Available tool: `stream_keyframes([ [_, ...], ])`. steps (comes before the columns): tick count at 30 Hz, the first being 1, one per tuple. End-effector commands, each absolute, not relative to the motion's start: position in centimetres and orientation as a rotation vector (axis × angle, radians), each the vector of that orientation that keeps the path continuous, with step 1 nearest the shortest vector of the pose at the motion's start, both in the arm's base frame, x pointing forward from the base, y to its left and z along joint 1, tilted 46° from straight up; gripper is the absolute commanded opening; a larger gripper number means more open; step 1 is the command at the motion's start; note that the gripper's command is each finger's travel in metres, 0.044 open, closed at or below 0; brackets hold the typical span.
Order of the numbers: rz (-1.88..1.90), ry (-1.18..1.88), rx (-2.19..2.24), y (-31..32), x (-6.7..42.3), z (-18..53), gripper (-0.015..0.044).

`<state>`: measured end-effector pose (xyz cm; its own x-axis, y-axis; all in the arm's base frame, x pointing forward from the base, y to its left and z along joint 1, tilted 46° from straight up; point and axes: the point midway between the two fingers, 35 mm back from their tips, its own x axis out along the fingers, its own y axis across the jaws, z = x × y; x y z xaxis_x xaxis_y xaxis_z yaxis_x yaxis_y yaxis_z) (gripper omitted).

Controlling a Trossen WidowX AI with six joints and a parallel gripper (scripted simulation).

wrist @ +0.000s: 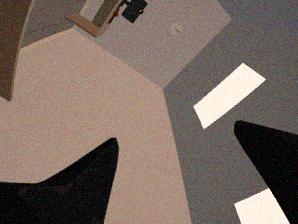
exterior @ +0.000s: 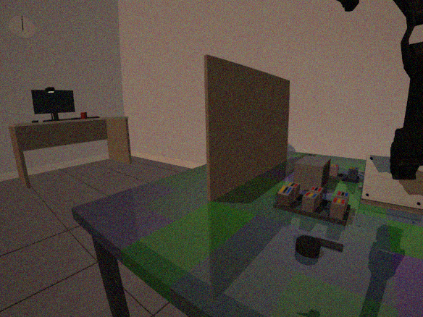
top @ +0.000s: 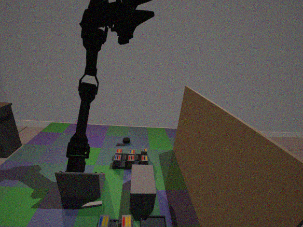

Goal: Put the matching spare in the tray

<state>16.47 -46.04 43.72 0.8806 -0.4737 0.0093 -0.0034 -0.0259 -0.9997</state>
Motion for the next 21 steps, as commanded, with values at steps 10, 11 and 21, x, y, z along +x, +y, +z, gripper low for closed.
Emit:
stream_keyframes([
  [10, -0.019, 0.484, -0.551, -42.1, 29.9, 26.1, 0.044],
  [11, 0.012, 0.507, -0.477, -41.2, 30.7, 24.8, 0.044],
  [21, 0.286, 0.859, 0.217, -29.3, 35.9, 13.7, 0.044],
])
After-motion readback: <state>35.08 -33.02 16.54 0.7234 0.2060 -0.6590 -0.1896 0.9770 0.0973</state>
